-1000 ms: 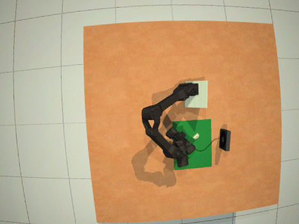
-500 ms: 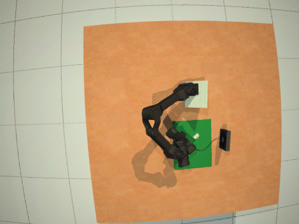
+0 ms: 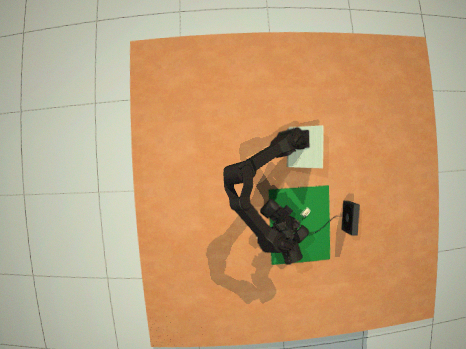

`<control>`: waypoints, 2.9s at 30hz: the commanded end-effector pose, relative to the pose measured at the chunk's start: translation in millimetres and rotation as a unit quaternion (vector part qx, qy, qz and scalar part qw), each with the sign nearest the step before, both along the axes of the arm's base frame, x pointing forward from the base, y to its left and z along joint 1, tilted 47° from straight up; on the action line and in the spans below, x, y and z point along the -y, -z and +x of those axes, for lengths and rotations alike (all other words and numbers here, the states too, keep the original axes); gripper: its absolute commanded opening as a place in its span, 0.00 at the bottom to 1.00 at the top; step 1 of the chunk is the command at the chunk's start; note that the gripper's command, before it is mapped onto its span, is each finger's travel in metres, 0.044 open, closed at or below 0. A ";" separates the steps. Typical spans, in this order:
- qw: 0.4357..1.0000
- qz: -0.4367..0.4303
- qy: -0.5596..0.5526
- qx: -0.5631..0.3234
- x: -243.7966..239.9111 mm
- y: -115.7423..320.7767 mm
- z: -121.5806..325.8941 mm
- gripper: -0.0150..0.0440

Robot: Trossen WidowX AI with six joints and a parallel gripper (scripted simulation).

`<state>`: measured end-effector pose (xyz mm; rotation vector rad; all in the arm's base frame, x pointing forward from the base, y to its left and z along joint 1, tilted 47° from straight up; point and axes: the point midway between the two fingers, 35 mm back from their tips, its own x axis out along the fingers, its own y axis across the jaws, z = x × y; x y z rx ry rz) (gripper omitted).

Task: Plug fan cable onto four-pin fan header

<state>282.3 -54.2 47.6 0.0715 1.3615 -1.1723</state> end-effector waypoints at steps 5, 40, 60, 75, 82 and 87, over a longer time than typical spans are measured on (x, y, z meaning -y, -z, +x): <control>1.000 0.002 -0.009 0.001 -10.9 -11.3 1.6 0.25; 0.820 0.036 -0.465 -0.332 -25.2 4.3 9.6 0.25; 0.705 0.055 -0.568 -0.420 -27.2 12.1 8.6 0.25; 0.702 0.136 -0.590 -0.375 -17.7 28.1 -3.1 0.25; 0.697 0.173 -0.605 -0.344 -14.4 35.5 -7.8 0.25; 0.692 0.196 -0.617 -0.320 -12.7 40.1 -10.4 0.25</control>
